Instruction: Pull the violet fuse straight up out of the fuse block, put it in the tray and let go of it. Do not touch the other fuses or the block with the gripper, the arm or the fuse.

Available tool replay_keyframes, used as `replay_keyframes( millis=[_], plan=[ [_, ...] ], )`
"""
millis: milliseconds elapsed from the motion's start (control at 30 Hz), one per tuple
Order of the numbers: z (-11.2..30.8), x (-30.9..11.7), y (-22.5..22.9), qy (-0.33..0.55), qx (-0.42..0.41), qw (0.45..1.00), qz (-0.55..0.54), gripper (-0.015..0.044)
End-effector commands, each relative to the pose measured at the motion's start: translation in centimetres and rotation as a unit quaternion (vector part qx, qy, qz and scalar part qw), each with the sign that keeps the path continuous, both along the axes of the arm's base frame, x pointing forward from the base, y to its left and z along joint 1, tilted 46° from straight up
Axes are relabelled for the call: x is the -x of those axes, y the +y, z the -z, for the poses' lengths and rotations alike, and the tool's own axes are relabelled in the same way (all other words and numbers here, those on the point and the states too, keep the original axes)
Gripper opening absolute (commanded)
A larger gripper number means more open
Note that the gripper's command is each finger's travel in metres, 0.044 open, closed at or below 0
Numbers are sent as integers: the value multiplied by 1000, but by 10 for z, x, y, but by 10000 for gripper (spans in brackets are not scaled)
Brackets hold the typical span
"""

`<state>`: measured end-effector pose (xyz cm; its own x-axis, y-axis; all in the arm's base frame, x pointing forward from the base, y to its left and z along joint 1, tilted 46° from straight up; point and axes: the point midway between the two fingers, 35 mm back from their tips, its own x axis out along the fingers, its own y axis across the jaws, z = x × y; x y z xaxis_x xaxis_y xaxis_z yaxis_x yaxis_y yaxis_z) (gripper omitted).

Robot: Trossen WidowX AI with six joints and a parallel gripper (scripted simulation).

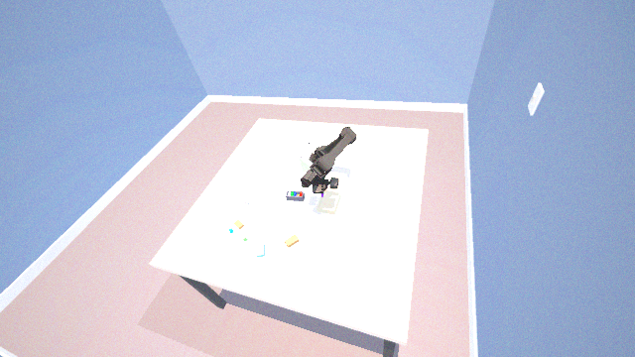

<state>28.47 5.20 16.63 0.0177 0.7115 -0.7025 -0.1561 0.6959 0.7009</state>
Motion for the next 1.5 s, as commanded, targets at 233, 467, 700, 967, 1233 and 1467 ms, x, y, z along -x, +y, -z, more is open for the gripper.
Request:
replay_keyframes(
  millis=[233, 467, 700, 967, 1233, 1467],
  plan=[
    [-16, 7, 19, 0, -6, 1000, 0, 0],
    [-8, 6, 27, 0, -6, 1000, 0, 0],
    [-1, 6, 35, 0, -6, 1000, 0, 0],
    [8, 6, 44, 0, -7, 1000, 0, 0],
    [7, 5, 43, -3, -5, 1000, -1, 105],
    [7, 5, 43, -3, -5, 1000, -1, 289]
  ],
)
